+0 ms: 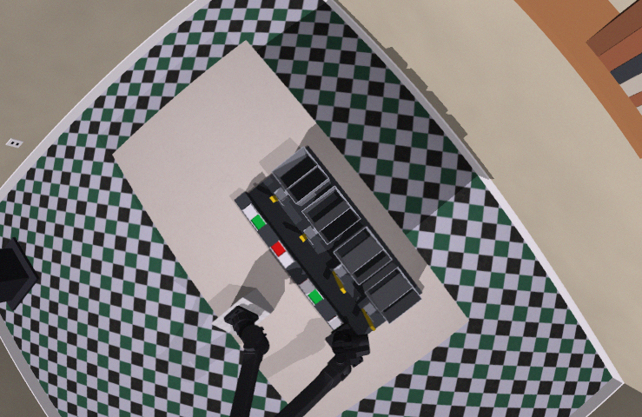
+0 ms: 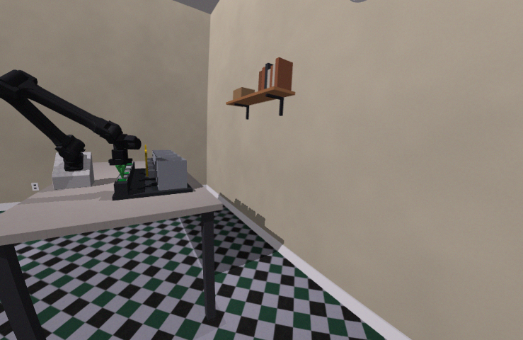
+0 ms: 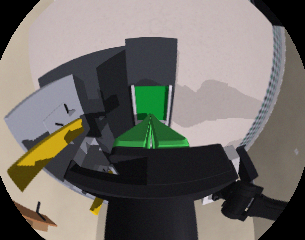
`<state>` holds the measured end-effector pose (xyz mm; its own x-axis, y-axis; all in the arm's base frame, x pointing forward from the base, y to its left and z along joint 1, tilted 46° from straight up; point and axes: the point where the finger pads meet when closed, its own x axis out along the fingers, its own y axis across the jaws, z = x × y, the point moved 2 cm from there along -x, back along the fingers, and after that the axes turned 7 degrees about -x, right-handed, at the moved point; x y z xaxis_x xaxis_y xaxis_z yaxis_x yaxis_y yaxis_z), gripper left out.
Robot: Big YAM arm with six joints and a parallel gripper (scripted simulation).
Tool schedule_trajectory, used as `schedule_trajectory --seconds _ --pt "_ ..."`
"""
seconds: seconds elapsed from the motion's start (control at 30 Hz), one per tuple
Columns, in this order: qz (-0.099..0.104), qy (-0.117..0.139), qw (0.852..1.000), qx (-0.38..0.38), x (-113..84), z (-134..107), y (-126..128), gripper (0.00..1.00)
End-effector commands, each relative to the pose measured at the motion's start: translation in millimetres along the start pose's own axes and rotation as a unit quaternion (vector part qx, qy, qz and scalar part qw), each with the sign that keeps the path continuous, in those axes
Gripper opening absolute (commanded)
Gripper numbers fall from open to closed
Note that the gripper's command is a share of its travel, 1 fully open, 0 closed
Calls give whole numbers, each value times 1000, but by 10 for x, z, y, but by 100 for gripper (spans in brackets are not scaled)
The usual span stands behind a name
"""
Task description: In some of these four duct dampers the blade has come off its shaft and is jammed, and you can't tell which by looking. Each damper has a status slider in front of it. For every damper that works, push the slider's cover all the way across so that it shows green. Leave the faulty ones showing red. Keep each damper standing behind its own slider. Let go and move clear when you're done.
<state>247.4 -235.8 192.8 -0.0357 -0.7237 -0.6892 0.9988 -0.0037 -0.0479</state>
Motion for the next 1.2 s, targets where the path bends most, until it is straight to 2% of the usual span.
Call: schedule_trajectory --seconds 0.0,0.37,0.6,0.8,1.17 --pt "2 4 1000 -5 28 -89 49 0" --pt "1 4 1000 -6 33 -84 43 0" --pt "-5 4 1000 -4 64 1 2 0" --pt "5 -3 1000 5 -11 164 82 0" --pt "13 -4 1000 7 -127 143 101 0"
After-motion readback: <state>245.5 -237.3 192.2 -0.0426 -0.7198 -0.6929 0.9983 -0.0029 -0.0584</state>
